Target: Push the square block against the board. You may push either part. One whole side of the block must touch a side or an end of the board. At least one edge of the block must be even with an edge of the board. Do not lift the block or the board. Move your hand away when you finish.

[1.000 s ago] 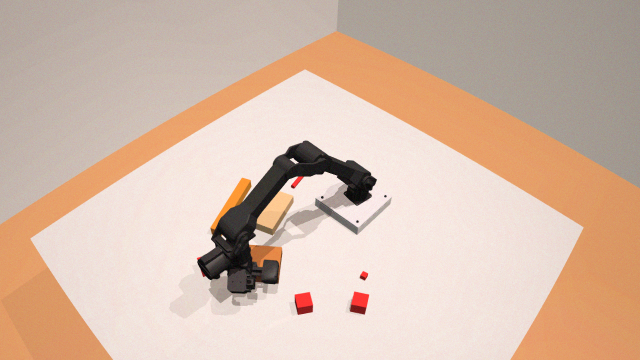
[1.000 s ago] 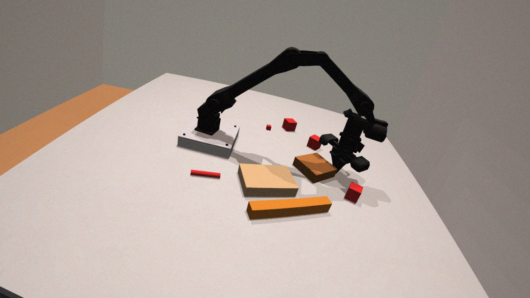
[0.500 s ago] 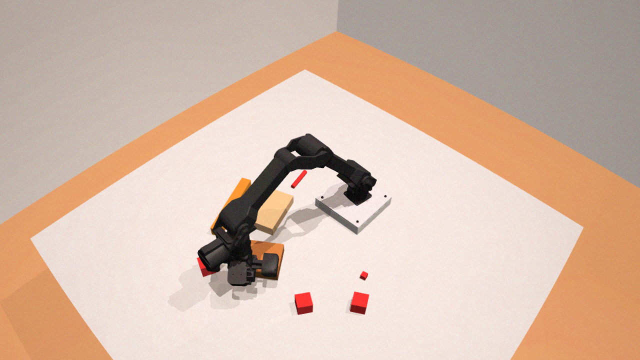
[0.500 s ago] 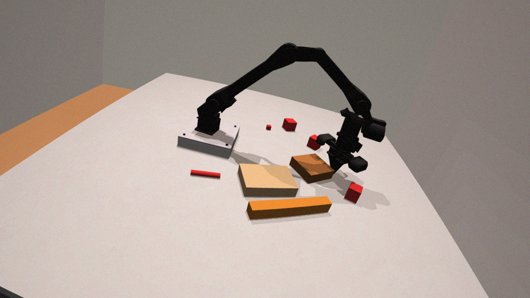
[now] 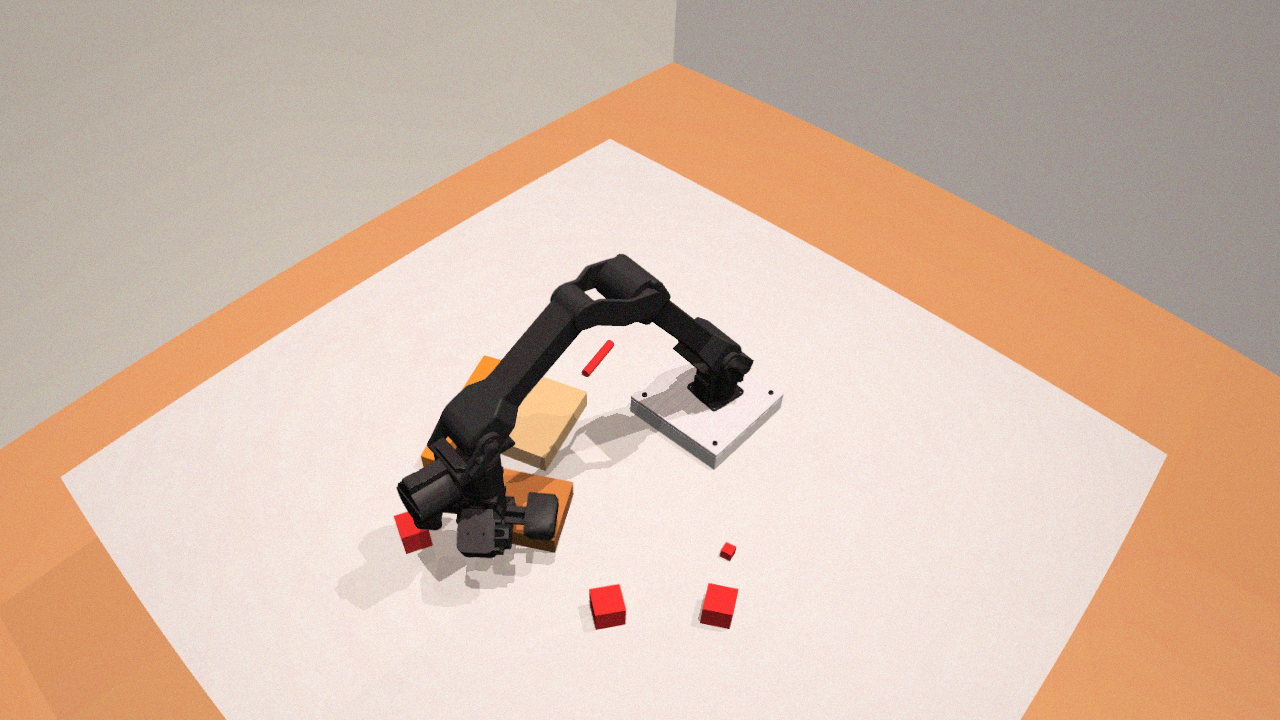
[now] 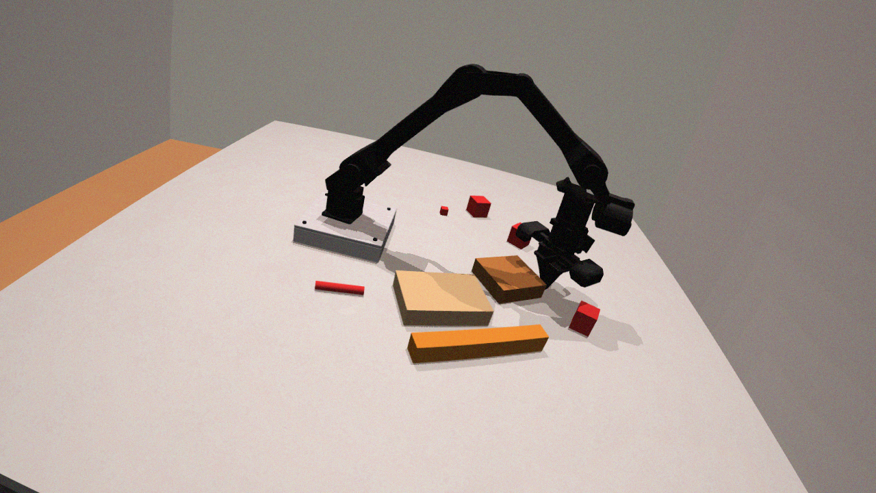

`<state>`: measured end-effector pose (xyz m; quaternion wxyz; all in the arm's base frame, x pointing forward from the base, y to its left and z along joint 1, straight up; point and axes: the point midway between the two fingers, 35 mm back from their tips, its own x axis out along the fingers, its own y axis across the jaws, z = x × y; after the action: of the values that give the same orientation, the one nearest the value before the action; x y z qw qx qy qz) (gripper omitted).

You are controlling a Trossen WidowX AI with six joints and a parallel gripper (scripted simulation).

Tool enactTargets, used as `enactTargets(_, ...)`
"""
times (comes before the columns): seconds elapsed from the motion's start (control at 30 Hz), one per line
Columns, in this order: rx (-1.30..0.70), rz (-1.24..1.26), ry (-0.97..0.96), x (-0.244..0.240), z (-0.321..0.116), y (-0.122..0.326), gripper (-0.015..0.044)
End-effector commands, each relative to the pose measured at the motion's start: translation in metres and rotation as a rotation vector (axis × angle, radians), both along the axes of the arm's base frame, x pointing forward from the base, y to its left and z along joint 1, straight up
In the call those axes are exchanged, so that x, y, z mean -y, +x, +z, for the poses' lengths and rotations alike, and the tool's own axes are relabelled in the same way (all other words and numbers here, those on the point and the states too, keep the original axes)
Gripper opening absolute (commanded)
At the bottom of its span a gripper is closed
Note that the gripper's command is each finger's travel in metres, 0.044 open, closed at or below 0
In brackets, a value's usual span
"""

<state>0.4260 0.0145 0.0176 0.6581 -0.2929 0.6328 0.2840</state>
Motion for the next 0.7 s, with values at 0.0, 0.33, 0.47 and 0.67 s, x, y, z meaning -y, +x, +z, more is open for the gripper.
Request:
enactTargets(0.0, -0.005, 0.0, -0.001, 0.005, -0.001, -0.005, 0.0)
enactTargets(0.33, -0.006, 0.0, -0.002, 0.016, -0.001, -0.015, 0.0)
enactTargets(0.47, -0.006, 0.0, -0.002, 0.02, -0.001, -0.019, 0.0)
enactTargets(0.67, -0.007, 0.0, -0.003, 0.026, -0.001, -0.025, 0.0)
